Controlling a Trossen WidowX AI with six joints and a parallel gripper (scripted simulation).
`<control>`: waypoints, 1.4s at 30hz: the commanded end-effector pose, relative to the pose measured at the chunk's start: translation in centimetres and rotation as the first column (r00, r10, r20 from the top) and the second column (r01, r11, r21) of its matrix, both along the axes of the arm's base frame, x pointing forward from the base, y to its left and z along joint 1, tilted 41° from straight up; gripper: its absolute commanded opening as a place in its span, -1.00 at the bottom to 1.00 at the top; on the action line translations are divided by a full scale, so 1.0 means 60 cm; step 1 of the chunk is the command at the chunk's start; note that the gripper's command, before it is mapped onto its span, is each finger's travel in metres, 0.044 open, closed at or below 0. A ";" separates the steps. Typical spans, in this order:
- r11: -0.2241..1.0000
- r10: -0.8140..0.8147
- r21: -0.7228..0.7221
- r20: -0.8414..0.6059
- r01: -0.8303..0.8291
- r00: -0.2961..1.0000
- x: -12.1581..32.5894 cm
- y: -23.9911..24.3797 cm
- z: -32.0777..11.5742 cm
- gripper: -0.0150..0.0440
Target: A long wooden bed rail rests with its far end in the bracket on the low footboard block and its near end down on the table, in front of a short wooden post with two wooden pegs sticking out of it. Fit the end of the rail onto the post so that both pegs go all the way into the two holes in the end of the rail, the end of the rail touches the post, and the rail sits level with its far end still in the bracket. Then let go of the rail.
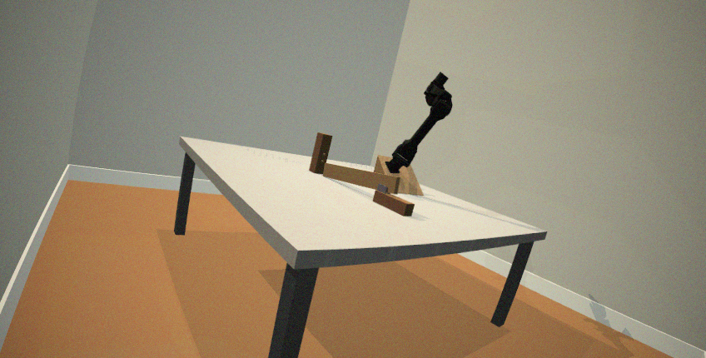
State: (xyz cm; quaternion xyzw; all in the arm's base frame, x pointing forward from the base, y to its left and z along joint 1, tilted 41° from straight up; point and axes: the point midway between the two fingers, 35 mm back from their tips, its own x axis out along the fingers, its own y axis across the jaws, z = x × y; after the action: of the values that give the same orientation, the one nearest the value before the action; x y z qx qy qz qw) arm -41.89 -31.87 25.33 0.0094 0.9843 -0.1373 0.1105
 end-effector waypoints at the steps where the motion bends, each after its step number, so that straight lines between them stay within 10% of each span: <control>1: 1.000 0.004 0.000 0.002 -0.004 1.000 0.001 -0.002 -0.001 0.95; 23: 0.678 0.680 -0.080 0.446 -0.731 0.582 0.468 -0.274 -0.174 1.00; 42: 0.211 0.574 -0.273 0.812 -0.939 -0.107 0.956 -0.145 -0.284 1.00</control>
State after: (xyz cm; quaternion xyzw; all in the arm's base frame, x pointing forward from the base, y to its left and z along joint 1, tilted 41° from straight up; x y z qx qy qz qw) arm 12.38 -43.01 9.08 -0.4929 0.6442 0.1522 0.5648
